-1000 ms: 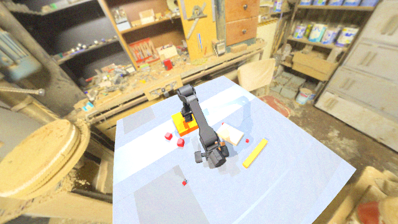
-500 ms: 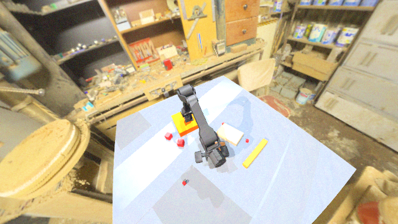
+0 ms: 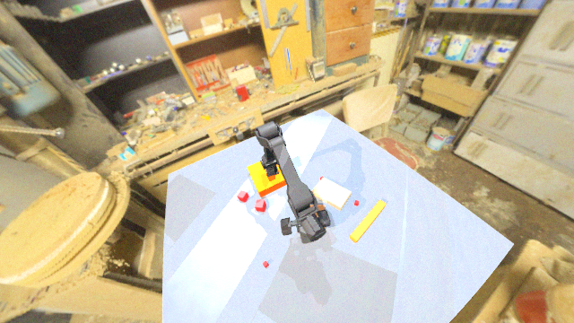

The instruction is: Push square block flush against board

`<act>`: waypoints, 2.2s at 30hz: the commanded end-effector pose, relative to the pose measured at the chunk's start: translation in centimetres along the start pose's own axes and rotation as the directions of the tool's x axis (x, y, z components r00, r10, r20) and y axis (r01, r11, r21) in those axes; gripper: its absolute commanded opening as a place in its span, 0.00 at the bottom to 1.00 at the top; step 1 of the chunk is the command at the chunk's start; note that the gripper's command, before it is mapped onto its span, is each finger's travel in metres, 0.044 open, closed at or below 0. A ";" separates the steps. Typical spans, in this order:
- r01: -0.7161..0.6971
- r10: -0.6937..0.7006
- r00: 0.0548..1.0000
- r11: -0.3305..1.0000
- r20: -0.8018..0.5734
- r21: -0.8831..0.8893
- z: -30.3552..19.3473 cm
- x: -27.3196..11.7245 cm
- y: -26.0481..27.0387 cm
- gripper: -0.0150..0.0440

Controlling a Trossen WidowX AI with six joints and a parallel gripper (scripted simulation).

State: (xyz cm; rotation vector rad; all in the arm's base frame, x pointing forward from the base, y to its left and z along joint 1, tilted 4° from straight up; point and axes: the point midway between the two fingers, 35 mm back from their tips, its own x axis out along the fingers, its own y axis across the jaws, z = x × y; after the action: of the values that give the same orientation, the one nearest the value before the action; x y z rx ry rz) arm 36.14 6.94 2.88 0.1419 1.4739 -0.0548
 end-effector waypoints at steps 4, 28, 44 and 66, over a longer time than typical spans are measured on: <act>0.011 -0.011 1.000 1.000 -0.008 0.000 0.0 0.6 -0.2 0.25; 0.011 -0.011 1.000 1.000 -0.008 0.000 0.0 0.6 -0.2 0.25; 0.004 -0.004 1.000 1.000 0.004 0.001 0.3 -1.0 0.0 0.25; 0.013 -0.012 1.000 0.970 -0.007 0.244 1.2 0.6 -1.1 0.25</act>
State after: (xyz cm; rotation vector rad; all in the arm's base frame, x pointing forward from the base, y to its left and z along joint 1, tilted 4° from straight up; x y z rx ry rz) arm 37.08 5.80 2.79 0.3092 1.4774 -0.2281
